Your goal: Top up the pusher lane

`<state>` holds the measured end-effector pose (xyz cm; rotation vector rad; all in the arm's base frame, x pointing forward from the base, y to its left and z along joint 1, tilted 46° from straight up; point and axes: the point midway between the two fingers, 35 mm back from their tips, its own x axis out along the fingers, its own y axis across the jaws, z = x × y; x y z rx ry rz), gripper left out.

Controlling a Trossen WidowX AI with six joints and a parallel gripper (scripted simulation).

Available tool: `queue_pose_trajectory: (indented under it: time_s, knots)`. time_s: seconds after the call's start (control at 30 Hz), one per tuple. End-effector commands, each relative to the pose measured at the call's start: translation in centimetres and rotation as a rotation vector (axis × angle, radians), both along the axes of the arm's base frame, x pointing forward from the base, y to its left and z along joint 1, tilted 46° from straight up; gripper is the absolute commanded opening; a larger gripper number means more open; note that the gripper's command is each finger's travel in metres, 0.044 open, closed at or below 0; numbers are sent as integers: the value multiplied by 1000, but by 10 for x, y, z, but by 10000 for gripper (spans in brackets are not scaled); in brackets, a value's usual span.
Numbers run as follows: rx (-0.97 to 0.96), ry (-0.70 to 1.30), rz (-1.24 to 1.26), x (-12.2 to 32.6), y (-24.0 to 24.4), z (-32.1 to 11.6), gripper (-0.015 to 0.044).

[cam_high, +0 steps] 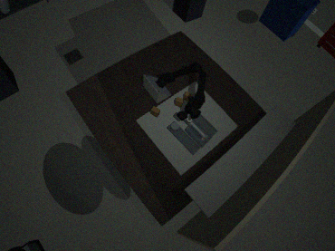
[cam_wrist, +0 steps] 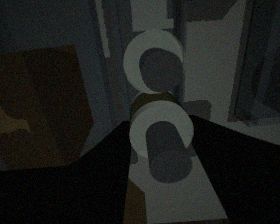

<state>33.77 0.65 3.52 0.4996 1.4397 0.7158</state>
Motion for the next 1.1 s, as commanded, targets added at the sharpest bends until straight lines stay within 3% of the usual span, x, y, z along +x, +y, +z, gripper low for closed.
queue_pose_trajectory:
  time_s: [0.0, 1.07]
  knots:
    - [10, -16, -7, 4, 1, 1, 0]
    - [10, -16, -7, 4, 8, -6, 0]
